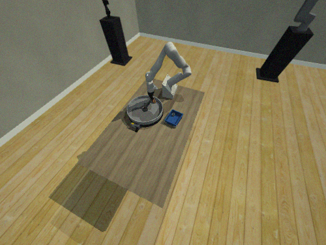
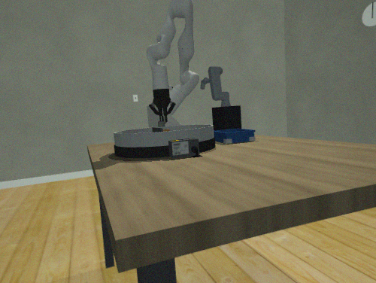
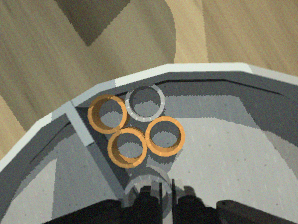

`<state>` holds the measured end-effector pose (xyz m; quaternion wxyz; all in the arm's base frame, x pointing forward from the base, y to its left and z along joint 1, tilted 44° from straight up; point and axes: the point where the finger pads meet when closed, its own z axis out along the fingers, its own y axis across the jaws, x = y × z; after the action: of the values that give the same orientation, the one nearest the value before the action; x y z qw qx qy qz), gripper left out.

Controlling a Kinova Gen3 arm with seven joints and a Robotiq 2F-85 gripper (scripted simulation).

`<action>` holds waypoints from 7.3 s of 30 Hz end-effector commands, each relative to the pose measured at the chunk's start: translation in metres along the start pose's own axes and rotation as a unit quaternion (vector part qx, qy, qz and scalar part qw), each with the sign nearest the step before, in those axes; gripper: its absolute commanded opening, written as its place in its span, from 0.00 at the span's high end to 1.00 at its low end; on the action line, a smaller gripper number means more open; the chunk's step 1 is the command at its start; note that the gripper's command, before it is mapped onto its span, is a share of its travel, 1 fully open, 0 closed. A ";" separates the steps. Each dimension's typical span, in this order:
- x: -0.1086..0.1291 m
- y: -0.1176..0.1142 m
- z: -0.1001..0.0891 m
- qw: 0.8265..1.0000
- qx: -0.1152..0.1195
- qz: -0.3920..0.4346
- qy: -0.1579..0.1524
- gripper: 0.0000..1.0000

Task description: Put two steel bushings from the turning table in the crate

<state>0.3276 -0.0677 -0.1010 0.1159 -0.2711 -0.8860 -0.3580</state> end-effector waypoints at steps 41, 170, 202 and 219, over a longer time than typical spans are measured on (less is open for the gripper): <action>-0.002 0.000 -0.041 1.000 0.001 0.000 -0.004 1.00; 0.034 0.317 0.010 1.000 0.000 0.000 -0.004 1.00; 0.033 0.317 0.041 1.000 0.000 0.000 -0.005 1.00; 0.033 0.317 0.049 1.000 0.000 0.000 -0.005 1.00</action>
<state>0.4790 0.1668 0.0605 0.1102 -0.2727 -0.8867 -0.3566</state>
